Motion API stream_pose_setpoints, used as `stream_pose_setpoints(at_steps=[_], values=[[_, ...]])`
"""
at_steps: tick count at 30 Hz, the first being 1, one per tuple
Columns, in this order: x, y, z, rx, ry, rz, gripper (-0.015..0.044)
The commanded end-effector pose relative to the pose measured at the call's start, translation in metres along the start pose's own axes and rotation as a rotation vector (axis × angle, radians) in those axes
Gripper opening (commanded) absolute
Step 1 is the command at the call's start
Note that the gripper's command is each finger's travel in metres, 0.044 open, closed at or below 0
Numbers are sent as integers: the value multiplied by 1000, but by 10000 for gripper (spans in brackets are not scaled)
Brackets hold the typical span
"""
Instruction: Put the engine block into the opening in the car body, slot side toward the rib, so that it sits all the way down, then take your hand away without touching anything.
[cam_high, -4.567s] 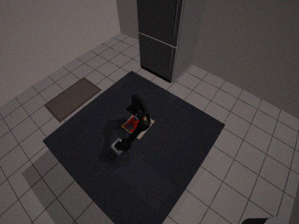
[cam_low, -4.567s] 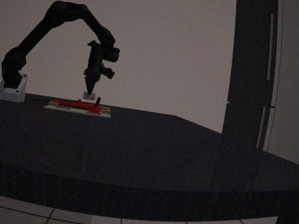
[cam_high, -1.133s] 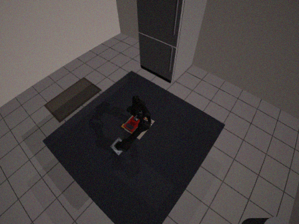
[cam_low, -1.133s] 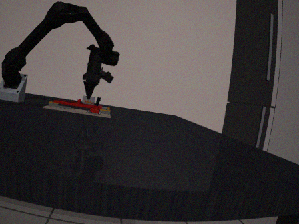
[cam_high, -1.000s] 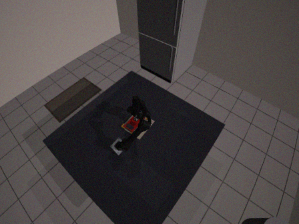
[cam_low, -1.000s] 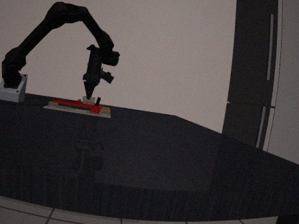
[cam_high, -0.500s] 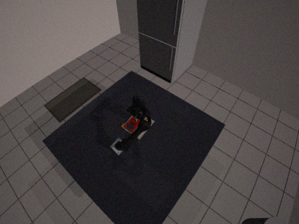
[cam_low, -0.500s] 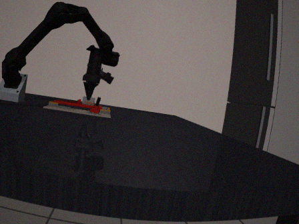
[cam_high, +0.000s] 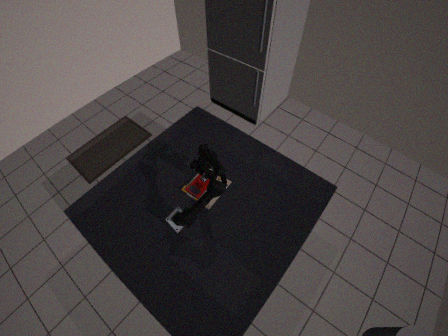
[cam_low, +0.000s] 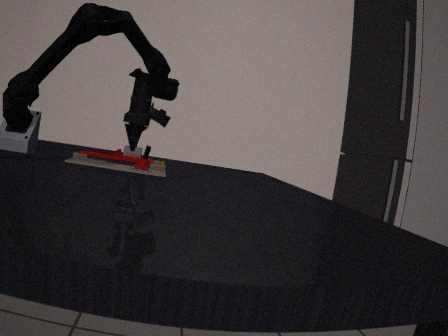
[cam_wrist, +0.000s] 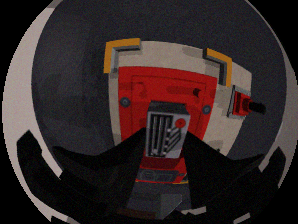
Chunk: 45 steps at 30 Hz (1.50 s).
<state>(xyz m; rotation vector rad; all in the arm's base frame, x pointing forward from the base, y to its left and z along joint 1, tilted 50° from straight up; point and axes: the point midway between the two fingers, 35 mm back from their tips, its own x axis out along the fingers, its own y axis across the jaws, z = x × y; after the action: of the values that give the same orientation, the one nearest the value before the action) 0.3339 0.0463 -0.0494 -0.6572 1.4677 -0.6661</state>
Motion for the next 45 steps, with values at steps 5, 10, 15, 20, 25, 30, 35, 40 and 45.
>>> stream_pose_setpoints(at_steps=[5,10,15,20,25,30,35,40,45], values=[[2,0,0,-5,-2,-6,159],[1,0,0,0,0,0,211],[1,0,0,0,0,0,342],[1,0,0,0,0,0,440],[1,0,0,0,0,0,440],[1,0,0,0,0,0,440],[-12,0,0,-5,-2,-5,440],[-12,0,0,-5,-2,-5,387],[-12,0,0,-5,-2,-5,256]])
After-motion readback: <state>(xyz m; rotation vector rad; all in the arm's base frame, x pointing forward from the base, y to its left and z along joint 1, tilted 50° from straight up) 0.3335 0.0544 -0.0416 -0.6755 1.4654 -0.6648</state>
